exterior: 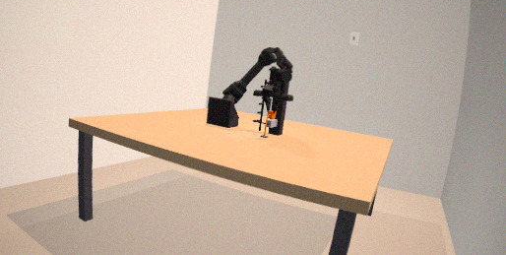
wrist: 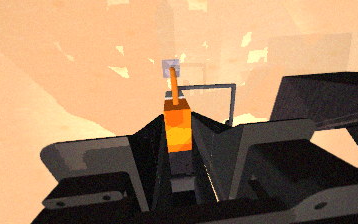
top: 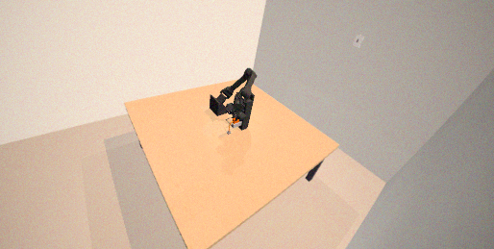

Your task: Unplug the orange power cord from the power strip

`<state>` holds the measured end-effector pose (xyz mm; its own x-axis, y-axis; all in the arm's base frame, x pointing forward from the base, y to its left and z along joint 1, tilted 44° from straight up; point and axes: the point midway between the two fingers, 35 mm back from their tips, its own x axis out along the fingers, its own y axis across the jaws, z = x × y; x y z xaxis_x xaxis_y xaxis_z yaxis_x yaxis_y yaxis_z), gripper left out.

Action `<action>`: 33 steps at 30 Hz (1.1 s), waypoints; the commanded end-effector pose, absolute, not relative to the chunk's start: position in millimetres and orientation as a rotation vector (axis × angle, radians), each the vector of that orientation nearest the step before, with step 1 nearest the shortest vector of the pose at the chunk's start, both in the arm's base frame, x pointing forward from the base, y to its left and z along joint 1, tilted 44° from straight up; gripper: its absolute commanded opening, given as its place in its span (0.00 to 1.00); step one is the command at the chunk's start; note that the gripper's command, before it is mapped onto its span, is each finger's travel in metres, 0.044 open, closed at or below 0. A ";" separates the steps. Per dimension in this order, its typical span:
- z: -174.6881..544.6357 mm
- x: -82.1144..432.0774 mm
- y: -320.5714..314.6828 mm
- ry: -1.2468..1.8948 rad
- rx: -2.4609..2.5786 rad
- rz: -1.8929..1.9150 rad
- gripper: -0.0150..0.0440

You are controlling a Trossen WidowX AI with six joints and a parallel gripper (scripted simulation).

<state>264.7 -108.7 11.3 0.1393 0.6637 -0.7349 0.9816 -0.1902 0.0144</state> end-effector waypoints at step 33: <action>-13.7 261.1 -141.3 1.569 1.920 -0.827 0.25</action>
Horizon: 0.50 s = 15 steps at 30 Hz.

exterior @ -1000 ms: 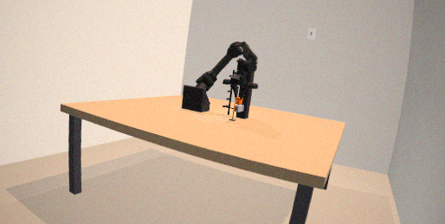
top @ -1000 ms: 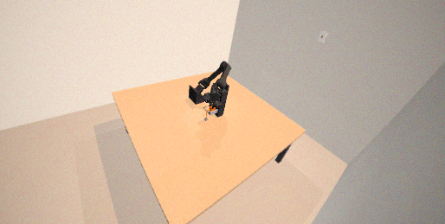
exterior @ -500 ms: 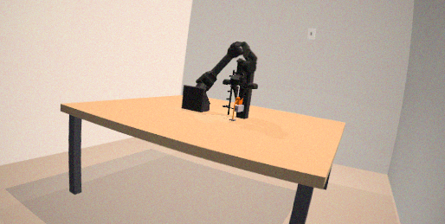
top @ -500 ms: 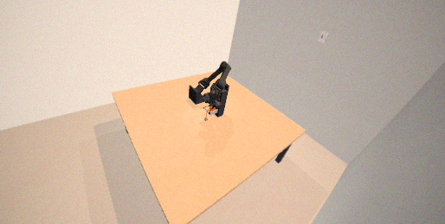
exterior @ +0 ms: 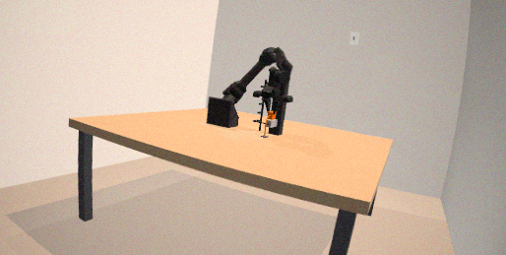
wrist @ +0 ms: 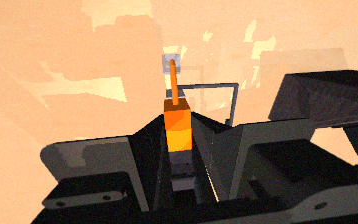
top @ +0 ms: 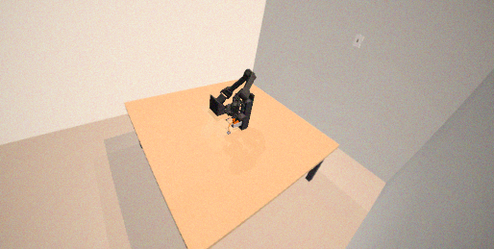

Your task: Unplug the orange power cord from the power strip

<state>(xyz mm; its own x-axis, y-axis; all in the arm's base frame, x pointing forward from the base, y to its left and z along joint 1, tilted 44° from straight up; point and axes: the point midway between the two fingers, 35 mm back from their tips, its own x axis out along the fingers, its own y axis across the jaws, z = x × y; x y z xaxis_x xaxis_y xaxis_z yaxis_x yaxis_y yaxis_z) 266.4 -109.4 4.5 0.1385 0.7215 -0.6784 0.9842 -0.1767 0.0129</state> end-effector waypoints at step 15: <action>-18.0 259.2 -143.8 1.581 1.909 -0.820 0.48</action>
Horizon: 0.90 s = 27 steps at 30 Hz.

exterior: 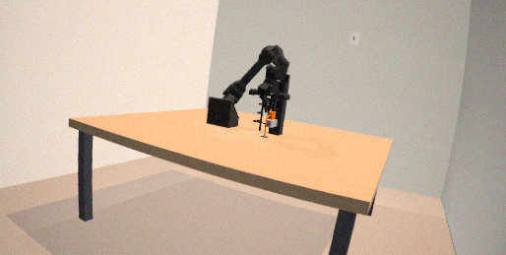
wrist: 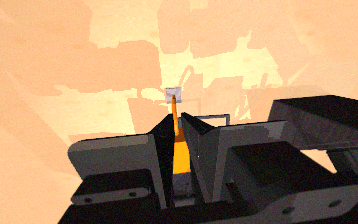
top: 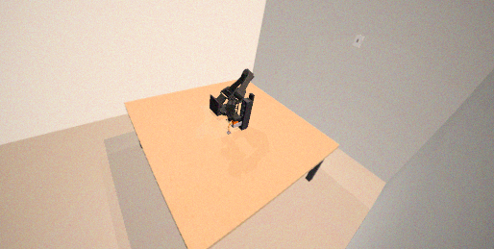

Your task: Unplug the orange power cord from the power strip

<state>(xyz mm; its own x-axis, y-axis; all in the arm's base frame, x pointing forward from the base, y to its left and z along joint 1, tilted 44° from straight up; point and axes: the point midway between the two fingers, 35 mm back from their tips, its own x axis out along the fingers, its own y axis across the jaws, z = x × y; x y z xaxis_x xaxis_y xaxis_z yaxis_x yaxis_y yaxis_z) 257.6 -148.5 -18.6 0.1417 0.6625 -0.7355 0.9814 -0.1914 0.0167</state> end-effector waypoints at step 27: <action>-2.6 260.3 -138.6 1.573 1.925 -0.826 0.53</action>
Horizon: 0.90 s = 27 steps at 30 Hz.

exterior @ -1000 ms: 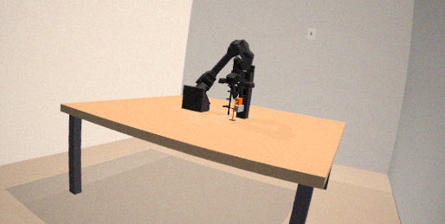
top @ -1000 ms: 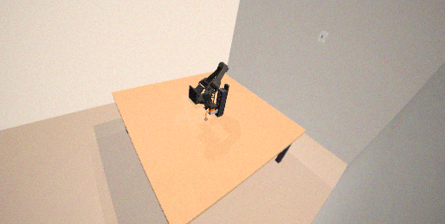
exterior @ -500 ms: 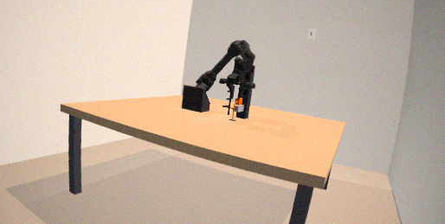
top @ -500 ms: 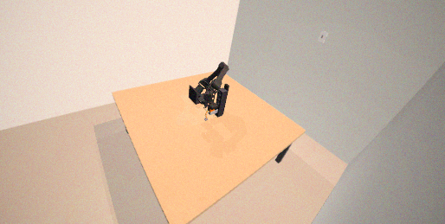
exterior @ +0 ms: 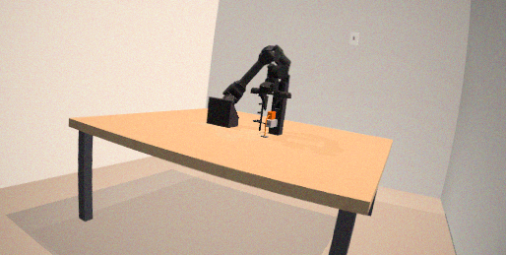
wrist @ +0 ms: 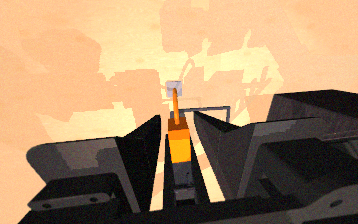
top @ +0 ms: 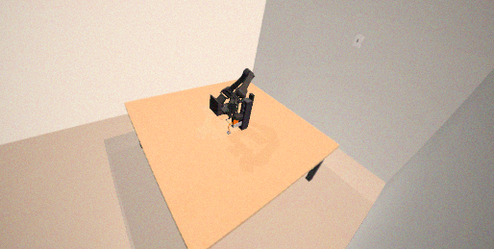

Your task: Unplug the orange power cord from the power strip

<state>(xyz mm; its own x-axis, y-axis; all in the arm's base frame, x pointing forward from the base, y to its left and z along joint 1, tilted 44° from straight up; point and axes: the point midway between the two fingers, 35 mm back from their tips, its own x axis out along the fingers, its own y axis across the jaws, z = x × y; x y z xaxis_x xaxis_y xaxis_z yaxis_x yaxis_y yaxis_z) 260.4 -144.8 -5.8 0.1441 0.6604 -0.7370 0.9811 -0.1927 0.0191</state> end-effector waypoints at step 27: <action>17.3 262.9 -114.5 1.575 1.926 -0.824 0.53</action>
